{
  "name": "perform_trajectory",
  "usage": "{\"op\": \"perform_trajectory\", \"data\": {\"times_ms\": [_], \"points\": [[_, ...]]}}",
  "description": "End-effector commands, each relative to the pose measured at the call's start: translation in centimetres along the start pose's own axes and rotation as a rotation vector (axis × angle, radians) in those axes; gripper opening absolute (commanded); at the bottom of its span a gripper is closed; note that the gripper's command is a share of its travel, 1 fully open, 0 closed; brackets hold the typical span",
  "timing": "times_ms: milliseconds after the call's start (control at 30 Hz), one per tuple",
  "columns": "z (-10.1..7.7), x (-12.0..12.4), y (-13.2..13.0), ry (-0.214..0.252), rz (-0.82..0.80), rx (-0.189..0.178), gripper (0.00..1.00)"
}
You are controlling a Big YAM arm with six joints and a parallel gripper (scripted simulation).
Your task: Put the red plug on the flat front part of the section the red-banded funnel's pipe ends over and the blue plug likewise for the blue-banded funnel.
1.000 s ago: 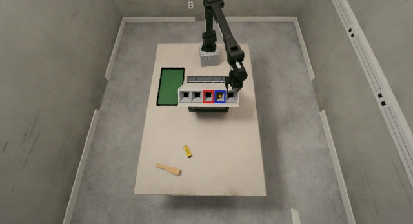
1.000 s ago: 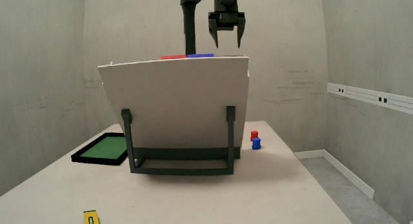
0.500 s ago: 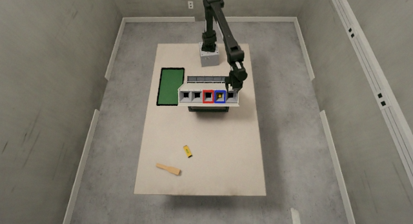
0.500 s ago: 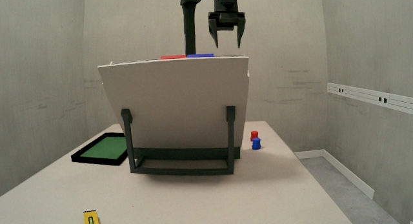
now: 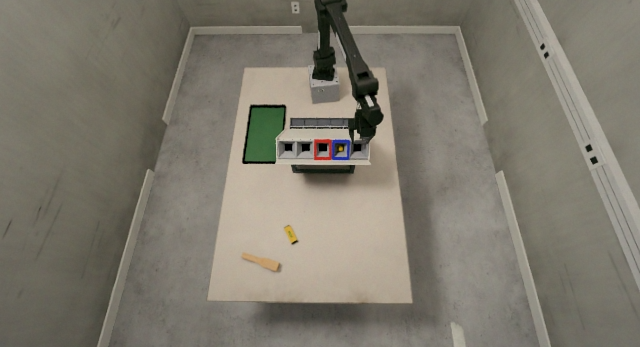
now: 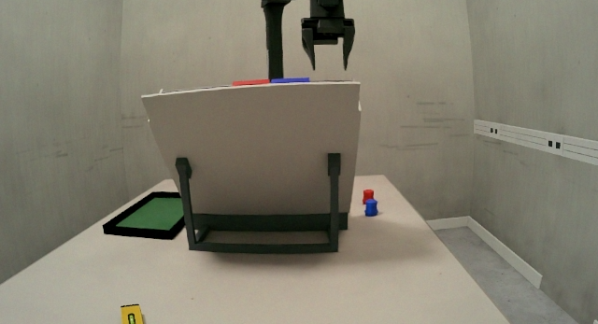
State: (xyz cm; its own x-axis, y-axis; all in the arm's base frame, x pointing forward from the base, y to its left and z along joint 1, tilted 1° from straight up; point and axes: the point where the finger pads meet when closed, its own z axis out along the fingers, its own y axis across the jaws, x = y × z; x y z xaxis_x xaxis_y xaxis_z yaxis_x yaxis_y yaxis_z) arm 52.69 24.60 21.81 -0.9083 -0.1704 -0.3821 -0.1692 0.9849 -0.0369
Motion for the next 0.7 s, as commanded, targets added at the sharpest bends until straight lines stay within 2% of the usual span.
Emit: {"op": "perform_trajectory", "data": {"times_ms": [0, 133, 667], "points": [[-3.04, -2.18, 0.08, -0.056, 0.008, -0.014, 0.59], [-3.93, -2.67, 0.06, -0.065, 0.009, -0.017, 0.59], [-3.90, -2.67, 0.07, -0.064, 0.011, -0.017, 0.59]]}}
